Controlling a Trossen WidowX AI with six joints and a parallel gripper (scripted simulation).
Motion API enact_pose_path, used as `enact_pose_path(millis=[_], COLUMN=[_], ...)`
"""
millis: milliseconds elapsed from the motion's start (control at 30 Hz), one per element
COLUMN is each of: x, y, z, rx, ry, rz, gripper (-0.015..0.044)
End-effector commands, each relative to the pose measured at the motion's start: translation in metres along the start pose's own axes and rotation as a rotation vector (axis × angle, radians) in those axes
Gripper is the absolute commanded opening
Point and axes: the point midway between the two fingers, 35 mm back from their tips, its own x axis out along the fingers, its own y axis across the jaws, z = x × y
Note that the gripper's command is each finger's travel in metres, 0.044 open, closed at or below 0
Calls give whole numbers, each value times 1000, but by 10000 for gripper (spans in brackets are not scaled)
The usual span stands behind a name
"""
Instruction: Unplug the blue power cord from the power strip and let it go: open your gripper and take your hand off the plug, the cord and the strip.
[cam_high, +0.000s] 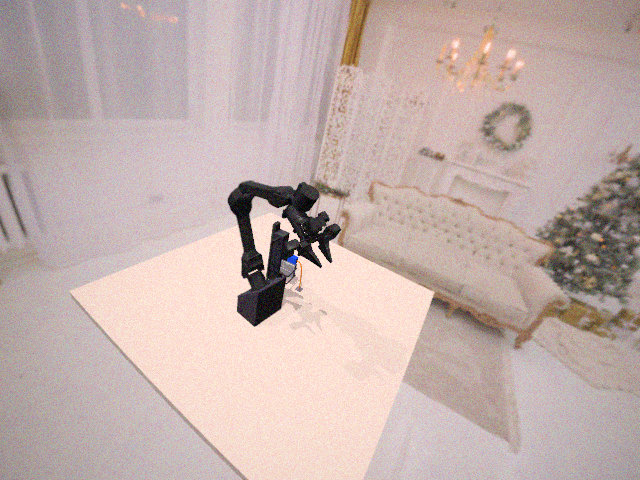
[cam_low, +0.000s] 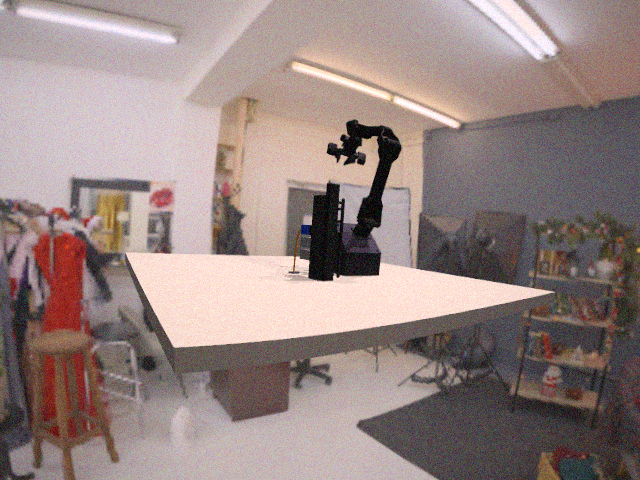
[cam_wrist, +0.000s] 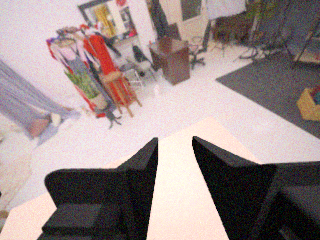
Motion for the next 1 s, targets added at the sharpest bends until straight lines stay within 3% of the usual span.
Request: enact_pose_path(millis=[0, 267, 500, 733, 967], x=[-3, -28, -65, -114, -163], y=[61, 158, 207, 217, 191], z=[-43, -143, -249, -360, -455], rx=[-71, -210, -331, -448, -548], ry=[110, 350, 600, 867, 1105], rz=[108, 263, 319, 280, 138], gripper=[160, 160, 160, 160, 160])
